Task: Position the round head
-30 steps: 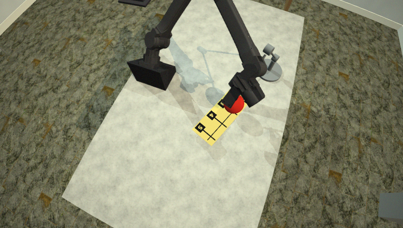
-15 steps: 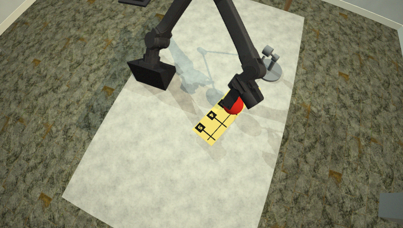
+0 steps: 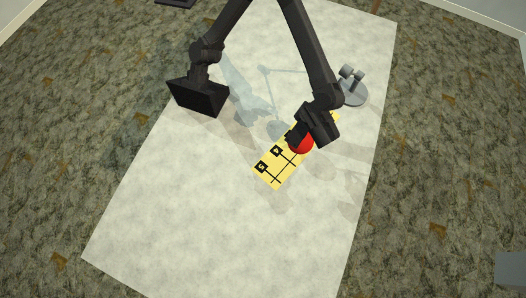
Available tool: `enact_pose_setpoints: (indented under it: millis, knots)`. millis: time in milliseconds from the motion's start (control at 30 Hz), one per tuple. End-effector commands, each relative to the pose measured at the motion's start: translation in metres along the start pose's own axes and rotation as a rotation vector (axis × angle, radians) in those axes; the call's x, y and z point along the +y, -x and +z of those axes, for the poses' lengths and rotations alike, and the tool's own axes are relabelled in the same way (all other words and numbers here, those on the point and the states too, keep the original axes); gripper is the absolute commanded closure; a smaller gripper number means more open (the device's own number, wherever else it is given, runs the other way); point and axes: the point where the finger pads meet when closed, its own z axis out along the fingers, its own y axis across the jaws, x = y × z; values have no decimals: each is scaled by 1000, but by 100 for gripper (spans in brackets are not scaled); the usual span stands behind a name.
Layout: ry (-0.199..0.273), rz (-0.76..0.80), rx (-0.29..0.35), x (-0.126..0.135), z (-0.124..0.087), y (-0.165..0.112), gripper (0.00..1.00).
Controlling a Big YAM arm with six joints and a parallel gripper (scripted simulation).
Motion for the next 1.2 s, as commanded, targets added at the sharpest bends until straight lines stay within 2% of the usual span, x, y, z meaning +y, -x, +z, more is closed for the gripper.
enact_pose_setpoints:
  millis: [0,367,1167]
  knots:
    - [44,9,-11,8,-36,33,100]
    - [44,9,-11,10,-46,45,100]
    - [44,9,-11,11,-41,33,100]
